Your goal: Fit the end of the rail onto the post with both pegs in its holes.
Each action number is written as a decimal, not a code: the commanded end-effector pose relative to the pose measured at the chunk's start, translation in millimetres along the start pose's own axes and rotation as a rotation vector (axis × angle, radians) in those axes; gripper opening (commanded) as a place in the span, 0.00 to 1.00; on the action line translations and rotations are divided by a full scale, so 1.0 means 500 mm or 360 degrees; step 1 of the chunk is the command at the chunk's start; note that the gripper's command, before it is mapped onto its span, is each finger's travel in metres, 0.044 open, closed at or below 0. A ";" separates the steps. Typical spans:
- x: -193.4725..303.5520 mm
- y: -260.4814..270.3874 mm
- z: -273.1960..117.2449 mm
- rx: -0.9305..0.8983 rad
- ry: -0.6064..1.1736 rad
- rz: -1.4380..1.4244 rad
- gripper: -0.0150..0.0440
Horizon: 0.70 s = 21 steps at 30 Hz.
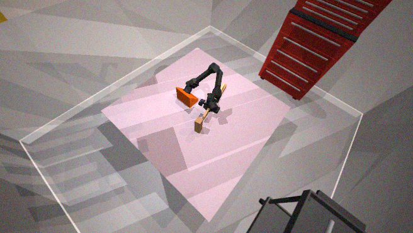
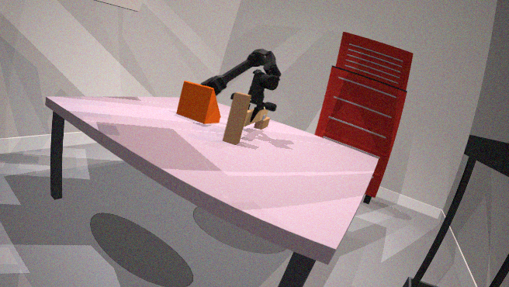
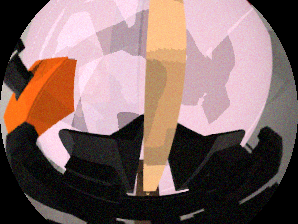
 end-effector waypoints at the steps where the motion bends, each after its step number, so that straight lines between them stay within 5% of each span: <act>1: 0.002 -0.001 -0.013 0.0018 0.0013 -0.0003 0.25; 21: 0.002 0.000 -0.004 0.0018 0.0012 -0.0003 0.25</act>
Point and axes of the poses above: the point midway between the two fingers, 35 mm back from their tips, its own z axis out along the fingers, its own y axis across the jaws, x = y × z, the point moved 8 cm from there along -z, back along the fingers, and after that the axes turned 7 degrees about -z, right-handed, at the moved point
